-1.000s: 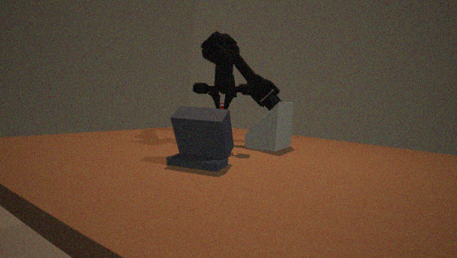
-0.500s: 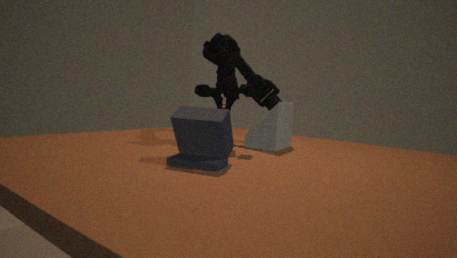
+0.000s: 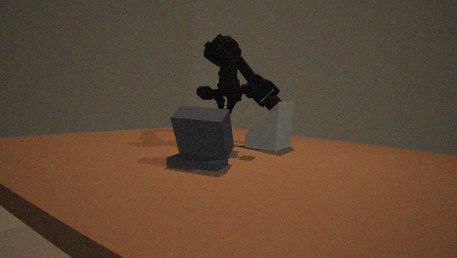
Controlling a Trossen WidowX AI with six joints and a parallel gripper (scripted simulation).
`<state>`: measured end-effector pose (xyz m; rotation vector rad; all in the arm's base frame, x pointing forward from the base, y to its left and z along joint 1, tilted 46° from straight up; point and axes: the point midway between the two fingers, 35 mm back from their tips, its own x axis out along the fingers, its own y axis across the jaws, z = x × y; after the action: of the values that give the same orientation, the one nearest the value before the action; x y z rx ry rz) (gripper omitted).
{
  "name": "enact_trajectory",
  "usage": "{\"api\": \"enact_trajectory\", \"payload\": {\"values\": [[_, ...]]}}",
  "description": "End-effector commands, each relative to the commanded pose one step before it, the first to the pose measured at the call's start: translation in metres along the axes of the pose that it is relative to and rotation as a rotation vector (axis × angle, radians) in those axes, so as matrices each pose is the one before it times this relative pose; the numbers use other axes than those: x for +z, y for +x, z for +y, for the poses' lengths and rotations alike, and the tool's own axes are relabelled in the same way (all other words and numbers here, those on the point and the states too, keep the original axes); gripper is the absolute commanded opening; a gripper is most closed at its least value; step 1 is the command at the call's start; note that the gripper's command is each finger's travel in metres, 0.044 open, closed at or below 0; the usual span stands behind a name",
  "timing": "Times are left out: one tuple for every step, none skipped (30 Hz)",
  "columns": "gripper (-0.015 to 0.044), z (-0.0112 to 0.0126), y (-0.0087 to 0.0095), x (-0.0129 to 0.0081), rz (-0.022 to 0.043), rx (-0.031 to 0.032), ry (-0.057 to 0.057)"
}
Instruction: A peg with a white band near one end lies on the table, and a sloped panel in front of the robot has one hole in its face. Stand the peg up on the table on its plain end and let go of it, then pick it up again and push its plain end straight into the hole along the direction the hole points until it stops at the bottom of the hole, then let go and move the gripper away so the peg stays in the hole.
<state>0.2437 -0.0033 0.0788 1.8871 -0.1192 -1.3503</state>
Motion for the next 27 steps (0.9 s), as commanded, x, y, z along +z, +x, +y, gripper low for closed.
{"api": "enact_trajectory", "payload": {"values": [[0.0000,-0.00178,0.00040,-0.00259,0.02883,-0.00535,0.0258],[0.0000,-0.00055,0.00035,-0.00069,0.00655,-0.00112,0.0050],[0.0000,-0.00055,0.00035,-0.00068,0.00656,-0.00112,0.0050],[0.0000,-0.00054,0.00034,-0.00068,0.00657,-0.00112,0.0050],[0.0000,-0.00054,0.00034,-0.00067,0.00658,-0.00113,0.0050],[0.0000,-0.00054,0.00033,-0.00067,0.00659,-0.00113,0.0050],[0.0000,-0.00053,0.00033,-0.00066,0.00660,-0.00113,0.0050],[0.0000,-0.00053,0.00032,-0.00066,0.00662,-0.00113,0.0049],[0.0000,-0.00052,0.00032,-0.00066,0.00663,-0.00113,0.0049],[0.0000,-0.00052,0.00031,-0.00065,0.00664,-0.00113,0.0049],[0.0000,-0.00052,0.00031,-0.00065,0.00665,-0.00114,0.0049],[0.0000,-0.00051,0.00030,-0.00064,0.00666,-0.00114,0.0049],[0.0000,-0.00051,0.00030,-0.00064,0.00667,-0.00114,0.0049],[0.0000,-0.00051,0.00029,-0.00064,0.00668,-0.00114,0.0048],[0.0000,-0.00050,0.00029,-0.00063,0.00669,-0.00114,0.0048],[0.0000,-0.00050,0.00028,-0.00063,0.00670,-0.00114,0.0048],[0.0000,-0.00049,0.00028,-0.00063,0.00671,-0.00115,0.0048],[0.0000,-0.00049,0.00027,-0.00062,0.00672,-0.00115,0.0048],[0.0000,-0.00049,0.00027,-0.00062,0.00673,-0.00115,0.0048],[0.0000,-0.00048,0.00026,-0.00062,0.00674,-0.00115,0.0047],[0.0000,-0.00048,0.00026,-0.00061,0.00675,-0.00115,0.0047],[0.0000,-0.00047,0.00025,-0.00061,0.00676,-0.00115,0.0047],[0.0000,-0.00047,0.00024,-0.00061,0.00677,-0.00116,0.0047],[0.0000,-0.00047,0.00024,-0.00060,0.00678,-0.00116,0.0047],[0.0000,-0.00046,0.00023,-0.00060,0.00679,-0.00116,0.0047],[0.0000,-0.00046,0.00023,-0.00060,0.00680,-0.00116,0.0046],[0.0000,-0.00045,0.00022,-0.00059,0.00681,-0.00116,0.0046]]}}
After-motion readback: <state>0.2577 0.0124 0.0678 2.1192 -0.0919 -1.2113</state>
